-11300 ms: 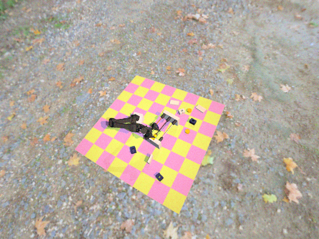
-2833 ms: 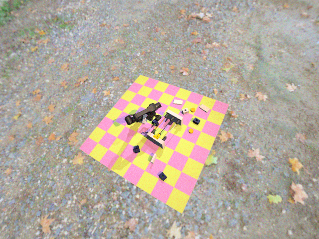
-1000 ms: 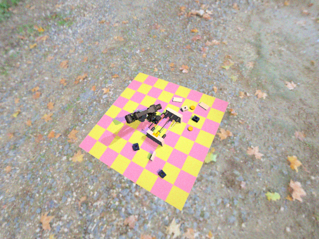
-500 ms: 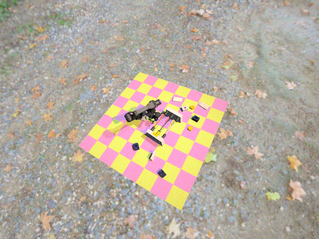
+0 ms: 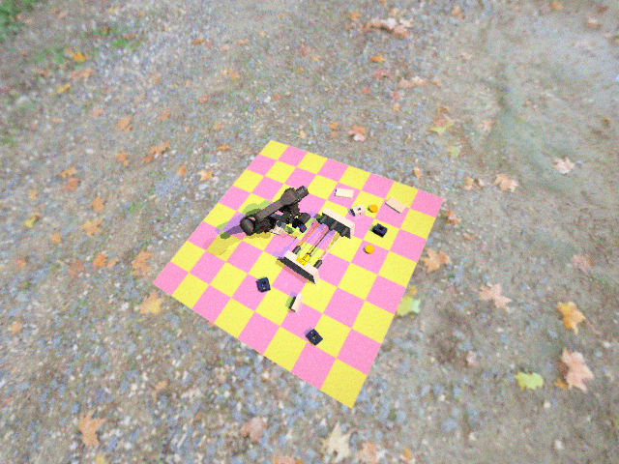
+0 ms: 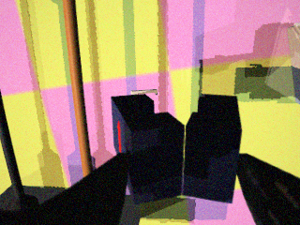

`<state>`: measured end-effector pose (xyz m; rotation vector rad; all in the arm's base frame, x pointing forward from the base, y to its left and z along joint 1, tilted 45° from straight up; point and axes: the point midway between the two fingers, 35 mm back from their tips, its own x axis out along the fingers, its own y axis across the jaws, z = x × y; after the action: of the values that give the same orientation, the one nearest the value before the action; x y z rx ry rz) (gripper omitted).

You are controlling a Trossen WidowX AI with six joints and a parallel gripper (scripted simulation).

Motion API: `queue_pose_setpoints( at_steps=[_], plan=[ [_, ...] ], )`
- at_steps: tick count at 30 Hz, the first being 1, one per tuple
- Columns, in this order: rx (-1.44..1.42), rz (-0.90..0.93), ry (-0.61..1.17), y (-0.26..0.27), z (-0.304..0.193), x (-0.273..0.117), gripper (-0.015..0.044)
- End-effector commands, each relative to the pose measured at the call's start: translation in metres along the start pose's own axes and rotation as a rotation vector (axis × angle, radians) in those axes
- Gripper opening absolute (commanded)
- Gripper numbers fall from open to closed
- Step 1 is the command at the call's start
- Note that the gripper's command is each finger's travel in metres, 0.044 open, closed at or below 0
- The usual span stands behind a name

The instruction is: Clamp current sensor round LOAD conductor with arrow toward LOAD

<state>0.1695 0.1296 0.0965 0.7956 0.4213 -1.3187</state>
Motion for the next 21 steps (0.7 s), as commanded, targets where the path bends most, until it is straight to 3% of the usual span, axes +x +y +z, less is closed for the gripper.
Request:
queue_pose_setpoints(
  at_steps=[1, 8, 21],
  plan=[
    [-0.010, 0.090, 0.005, 0.002, 0.001, -0.008, 0.0000],
    [-0.020, 0.140, 0.015, 0.020, -0.003, -0.013, 0.0000],
    [-0.018, 0.158, 0.019, 0.103, -0.007, -0.007, 0.0000]
  ],
)
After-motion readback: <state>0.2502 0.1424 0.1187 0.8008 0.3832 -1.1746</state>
